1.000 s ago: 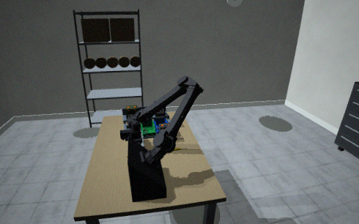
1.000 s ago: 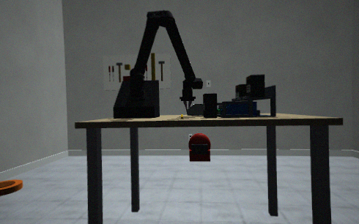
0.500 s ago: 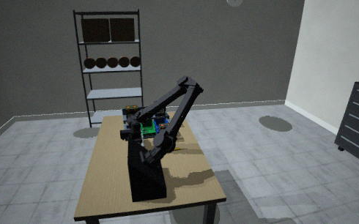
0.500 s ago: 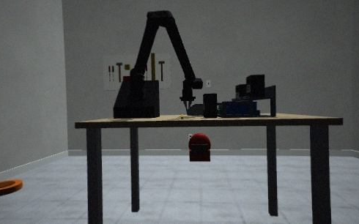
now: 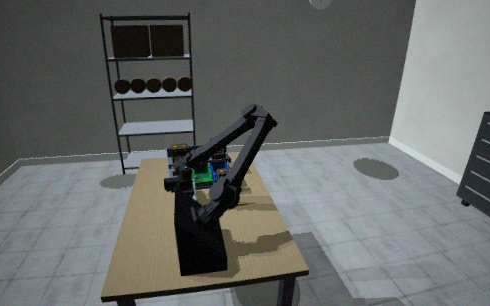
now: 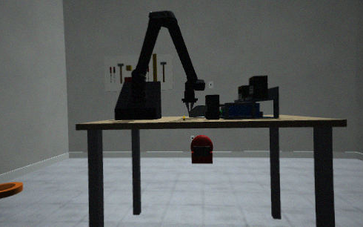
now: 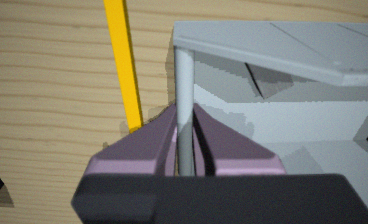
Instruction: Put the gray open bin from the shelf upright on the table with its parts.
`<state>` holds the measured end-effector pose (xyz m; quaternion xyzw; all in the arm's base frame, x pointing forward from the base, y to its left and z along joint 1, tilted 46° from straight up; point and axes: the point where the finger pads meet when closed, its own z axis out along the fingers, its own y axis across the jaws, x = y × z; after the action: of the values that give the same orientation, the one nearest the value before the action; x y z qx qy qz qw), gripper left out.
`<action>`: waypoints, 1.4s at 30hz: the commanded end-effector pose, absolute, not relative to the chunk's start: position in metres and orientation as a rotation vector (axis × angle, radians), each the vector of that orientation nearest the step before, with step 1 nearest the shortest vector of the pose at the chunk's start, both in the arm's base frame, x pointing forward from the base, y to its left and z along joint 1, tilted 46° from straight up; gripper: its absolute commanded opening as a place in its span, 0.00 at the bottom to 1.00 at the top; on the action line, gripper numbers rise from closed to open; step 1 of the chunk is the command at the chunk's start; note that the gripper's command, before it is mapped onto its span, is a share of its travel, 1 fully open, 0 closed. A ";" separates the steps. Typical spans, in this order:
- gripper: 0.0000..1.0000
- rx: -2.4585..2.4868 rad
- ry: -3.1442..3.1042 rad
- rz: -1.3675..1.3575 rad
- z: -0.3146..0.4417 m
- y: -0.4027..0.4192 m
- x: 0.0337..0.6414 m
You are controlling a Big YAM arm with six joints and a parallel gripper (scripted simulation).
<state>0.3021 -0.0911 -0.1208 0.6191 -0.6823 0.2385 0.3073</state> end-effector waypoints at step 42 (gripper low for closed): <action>0.00 1.643 -1.799 0.635 -0.126 -0.095 0.304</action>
<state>0.3021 -0.0939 -0.1237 0.6193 -0.6821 0.2393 0.3064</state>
